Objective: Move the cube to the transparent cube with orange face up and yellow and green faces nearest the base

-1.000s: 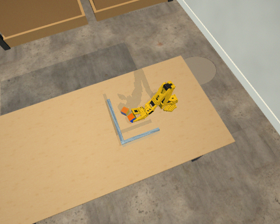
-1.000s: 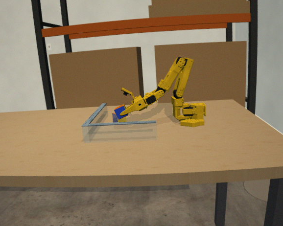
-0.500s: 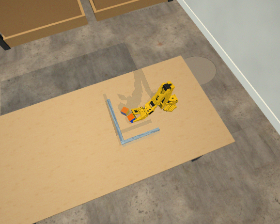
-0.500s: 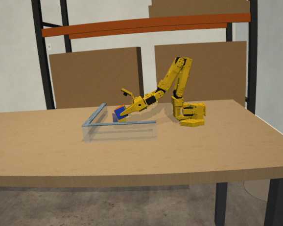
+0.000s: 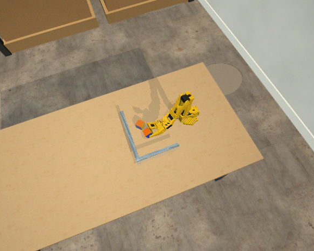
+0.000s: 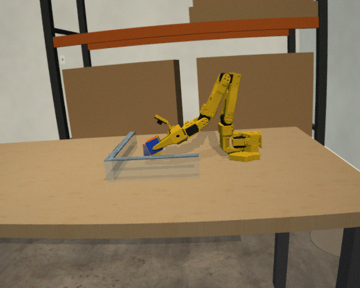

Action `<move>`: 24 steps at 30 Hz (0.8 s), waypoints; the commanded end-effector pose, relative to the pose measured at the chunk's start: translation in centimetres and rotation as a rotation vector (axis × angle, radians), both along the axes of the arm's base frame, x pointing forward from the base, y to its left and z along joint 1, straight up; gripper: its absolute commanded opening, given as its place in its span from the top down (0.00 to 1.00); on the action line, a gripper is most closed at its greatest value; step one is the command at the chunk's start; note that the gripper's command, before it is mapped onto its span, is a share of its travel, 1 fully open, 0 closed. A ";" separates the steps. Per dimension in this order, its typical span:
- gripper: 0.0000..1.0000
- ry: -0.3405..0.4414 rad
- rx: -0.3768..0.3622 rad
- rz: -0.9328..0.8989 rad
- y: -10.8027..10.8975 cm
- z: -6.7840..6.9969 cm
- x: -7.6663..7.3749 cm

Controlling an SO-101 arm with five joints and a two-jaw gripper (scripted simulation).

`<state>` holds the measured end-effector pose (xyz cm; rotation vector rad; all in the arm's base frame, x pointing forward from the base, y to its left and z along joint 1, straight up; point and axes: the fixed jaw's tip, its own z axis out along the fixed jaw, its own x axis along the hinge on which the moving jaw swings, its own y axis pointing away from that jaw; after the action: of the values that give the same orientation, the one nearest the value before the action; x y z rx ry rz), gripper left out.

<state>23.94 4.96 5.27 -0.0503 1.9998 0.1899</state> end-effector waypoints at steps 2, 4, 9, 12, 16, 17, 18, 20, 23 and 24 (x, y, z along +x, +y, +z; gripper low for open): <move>0.78 -0.089 0.012 0.007 0.3 1.2 1.0; 0.78 -0.089 0.012 0.007 0.3 1.1 1.0; 0.78 -0.089 0.012 0.007 0.3 1.0 1.0; 0.78 -0.089 0.012 0.007 0.3 1.0 1.0; 0.78 -0.089 0.012 0.007 0.3 0.6 1.0; 0.78 -0.089 0.012 0.007 0.3 0.5 1.0; 0.78 -0.089 0.012 0.007 0.3 0.4 1.1; 0.78 -0.089 0.012 0.007 0.3 0.3 1.1; 0.78 -0.089 0.012 0.007 0.3 0.1 1.1; 0.78 -0.089 0.012 0.007 0.3 0.1 1.1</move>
<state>23.88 4.95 3.97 -0.0504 2.0036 0.1894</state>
